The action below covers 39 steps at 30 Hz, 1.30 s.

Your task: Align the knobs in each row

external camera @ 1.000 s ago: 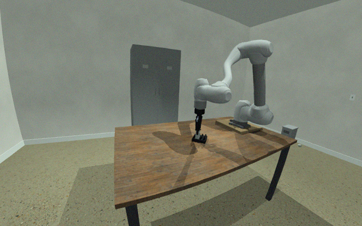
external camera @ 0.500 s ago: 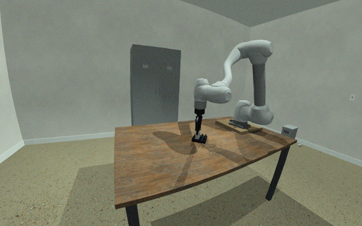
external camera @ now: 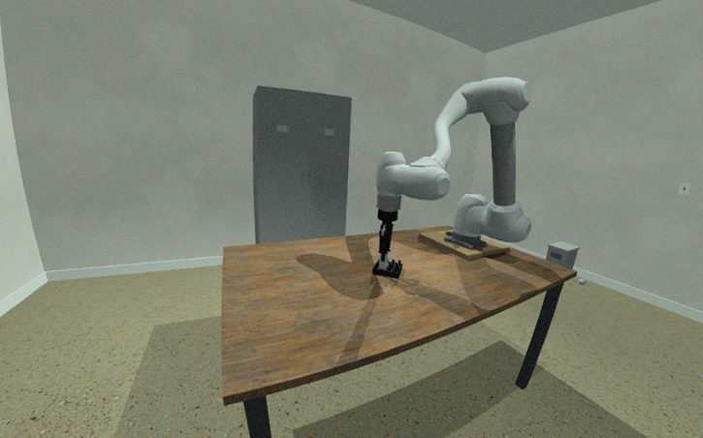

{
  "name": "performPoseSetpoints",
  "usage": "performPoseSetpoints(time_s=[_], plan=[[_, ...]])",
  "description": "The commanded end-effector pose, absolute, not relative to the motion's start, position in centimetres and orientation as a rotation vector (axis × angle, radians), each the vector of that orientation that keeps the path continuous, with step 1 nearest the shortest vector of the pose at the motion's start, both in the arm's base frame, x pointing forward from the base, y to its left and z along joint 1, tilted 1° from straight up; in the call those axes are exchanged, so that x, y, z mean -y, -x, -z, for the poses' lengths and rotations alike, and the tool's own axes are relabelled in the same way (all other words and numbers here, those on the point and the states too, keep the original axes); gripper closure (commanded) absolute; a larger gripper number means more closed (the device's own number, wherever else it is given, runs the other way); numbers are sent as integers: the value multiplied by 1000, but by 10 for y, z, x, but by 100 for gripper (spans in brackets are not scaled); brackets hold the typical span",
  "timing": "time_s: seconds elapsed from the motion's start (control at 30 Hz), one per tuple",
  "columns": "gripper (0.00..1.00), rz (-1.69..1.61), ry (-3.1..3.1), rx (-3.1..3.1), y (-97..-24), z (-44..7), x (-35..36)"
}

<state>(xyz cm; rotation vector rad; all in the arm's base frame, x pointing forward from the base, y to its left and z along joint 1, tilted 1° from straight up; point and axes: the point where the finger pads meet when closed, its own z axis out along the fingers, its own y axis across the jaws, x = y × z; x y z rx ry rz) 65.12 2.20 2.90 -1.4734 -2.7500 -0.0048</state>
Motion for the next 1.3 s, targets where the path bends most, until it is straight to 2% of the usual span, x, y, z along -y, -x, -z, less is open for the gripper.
performPoseSetpoints(time_s=[0.0, 0.5, 1.27], plan=[[88, 5, 1473, 2750, -651, -31, -22], [88, 5, 1473, 2750, -652, -64, -22], [88, 7, 1340, 2818, -652, -66, -22]])
